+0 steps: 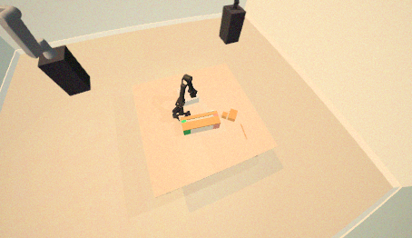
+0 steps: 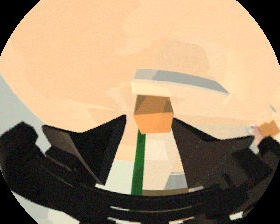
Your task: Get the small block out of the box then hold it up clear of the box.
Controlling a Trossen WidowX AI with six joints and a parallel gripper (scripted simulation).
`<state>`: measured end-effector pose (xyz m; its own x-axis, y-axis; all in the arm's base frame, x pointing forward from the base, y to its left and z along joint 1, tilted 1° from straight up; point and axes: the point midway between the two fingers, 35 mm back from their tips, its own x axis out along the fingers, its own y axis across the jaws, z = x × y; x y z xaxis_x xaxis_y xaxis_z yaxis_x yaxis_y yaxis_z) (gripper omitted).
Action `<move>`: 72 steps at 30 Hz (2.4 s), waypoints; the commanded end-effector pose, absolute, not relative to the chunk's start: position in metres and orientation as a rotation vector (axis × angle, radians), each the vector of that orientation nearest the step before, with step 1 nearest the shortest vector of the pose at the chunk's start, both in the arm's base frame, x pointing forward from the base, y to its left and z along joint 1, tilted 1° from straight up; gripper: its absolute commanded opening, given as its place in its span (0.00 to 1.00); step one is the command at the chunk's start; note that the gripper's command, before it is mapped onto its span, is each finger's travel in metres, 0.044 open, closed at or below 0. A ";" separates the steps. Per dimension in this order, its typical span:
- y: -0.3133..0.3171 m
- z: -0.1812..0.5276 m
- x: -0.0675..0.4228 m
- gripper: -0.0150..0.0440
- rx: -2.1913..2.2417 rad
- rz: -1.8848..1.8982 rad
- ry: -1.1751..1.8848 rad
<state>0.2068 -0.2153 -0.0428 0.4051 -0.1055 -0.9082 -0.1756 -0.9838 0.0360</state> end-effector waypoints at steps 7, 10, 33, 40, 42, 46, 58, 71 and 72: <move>-0.213 -0.047 0.205 0.49 -2.568 1.659 0.250; -0.213 -0.047 0.205 0.46 -2.568 1.659 0.250; -0.204 0.030 0.208 0.25 -2.532 1.648 0.329; -0.189 0.054 0.211 0.25 -2.485 1.619 0.445; -0.184 0.061 0.212 0.25 -2.477 1.608 0.475; -0.175 0.074 0.213 0.25 -2.460 1.576 0.534; -0.144 0.113 0.218 0.25 -2.404 1.405 0.716; -0.142 0.115 0.218 0.25 -2.401 1.394 0.725; -0.142 0.115 0.218 0.25 -2.401 1.394 0.725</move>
